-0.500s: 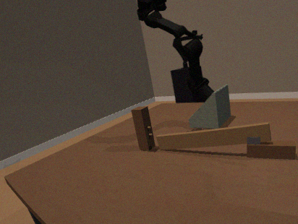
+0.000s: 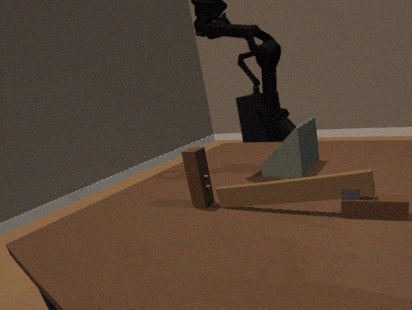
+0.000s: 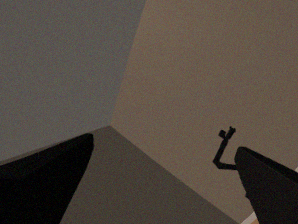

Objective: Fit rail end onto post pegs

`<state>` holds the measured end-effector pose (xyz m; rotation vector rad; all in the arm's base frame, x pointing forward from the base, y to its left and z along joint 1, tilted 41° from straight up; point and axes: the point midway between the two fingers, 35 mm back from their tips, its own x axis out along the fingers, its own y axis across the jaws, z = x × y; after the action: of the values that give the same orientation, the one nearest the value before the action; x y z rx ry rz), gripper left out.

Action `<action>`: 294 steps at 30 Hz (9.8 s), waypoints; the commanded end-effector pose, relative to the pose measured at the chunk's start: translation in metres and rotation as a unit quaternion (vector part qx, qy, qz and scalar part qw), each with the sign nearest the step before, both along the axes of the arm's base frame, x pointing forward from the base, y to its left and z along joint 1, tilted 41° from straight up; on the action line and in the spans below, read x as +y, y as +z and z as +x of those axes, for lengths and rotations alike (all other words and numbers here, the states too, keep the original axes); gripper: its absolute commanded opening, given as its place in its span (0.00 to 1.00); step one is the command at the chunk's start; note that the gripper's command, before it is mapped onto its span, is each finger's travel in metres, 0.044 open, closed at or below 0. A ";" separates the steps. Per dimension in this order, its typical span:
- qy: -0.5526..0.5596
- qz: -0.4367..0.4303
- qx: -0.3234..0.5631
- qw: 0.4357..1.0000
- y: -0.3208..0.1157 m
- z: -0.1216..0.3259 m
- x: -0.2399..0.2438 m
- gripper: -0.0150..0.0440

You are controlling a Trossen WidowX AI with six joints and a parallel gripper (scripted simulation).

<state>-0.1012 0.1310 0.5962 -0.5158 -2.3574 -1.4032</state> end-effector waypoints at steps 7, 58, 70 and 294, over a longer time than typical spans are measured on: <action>0.106 0.250 0.028 0.962 0.011 -0.024 -0.154 1.00; 0.066 0.464 0.883 -0.009 -0.358 0.502 -0.227 1.00; -0.252 0.203 0.906 -0.273 -0.500 0.484 -0.122 1.00; -0.515 -0.083 0.717 -0.463 -0.618 0.421 -0.109 0.25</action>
<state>0.3198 0.0199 -0.0211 2.6720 -2.1186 -1.2608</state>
